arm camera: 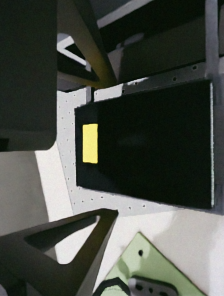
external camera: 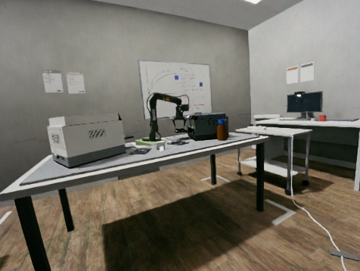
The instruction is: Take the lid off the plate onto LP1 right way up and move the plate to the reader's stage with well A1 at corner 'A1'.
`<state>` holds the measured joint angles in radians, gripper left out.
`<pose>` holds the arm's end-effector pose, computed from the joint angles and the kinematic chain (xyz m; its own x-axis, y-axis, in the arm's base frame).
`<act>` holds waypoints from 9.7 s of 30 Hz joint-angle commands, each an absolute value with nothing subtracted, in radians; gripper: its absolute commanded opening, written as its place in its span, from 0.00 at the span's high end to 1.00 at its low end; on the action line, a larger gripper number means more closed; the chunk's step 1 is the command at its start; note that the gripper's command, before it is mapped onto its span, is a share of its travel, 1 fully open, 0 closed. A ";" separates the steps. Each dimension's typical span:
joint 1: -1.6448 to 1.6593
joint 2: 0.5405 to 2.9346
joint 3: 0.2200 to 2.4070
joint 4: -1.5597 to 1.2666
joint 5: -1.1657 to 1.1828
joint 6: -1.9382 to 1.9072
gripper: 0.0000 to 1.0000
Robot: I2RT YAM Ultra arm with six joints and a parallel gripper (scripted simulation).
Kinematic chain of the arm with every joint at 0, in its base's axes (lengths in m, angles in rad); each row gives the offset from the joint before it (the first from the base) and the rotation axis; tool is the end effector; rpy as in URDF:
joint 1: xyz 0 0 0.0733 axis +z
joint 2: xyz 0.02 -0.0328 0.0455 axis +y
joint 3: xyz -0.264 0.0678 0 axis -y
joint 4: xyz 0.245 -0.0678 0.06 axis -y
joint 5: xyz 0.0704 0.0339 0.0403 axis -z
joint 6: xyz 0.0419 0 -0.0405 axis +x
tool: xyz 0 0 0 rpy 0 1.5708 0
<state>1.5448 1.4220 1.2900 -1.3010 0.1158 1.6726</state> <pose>0.0102 0.2466 0.2961 -0.9848 0.1421 -0.0999 0.1265 0.9808 0.1483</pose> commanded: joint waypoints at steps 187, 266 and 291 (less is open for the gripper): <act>1.545 1.385 1.295 -1.279 0.129 1.678 0.15; 1.515 1.417 1.462 -1.465 0.109 1.592 0.15; 1.281 1.438 1.432 -1.405 0.066 1.189 0.15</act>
<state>1.3060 1.4380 1.4544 -1.4220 0.0677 1.2633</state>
